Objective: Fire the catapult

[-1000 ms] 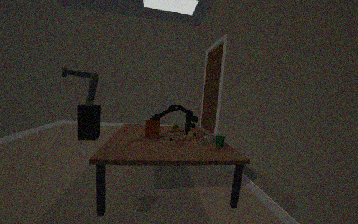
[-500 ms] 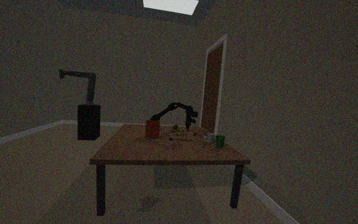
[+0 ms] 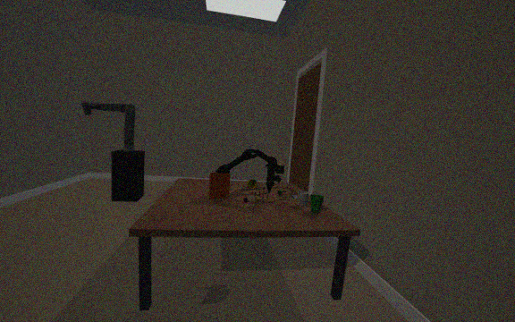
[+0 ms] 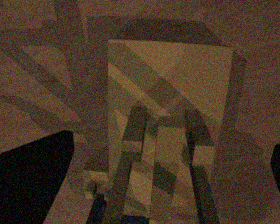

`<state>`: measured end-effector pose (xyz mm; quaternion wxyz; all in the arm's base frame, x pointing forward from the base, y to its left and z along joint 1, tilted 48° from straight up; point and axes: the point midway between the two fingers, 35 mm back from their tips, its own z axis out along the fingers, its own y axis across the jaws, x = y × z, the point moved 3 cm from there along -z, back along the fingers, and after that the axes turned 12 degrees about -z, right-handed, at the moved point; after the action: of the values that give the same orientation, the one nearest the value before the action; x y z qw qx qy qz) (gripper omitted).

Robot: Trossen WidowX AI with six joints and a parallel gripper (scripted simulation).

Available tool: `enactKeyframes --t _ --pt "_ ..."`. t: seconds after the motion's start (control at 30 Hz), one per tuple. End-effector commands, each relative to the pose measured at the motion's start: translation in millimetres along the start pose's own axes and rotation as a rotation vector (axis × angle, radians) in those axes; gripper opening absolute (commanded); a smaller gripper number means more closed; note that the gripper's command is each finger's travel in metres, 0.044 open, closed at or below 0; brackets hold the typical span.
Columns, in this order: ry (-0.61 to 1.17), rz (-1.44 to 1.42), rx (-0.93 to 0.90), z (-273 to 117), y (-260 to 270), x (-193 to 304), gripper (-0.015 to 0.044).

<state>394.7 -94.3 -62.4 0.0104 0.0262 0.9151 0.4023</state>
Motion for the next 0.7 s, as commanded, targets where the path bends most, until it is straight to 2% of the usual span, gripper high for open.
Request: enactKeyframes --t 0.0,0.67 --pt "0.008 0.005 -0.007 11 2 1 0.044" --pt "0.008 0.005 -0.008 44 2 2 0.044"
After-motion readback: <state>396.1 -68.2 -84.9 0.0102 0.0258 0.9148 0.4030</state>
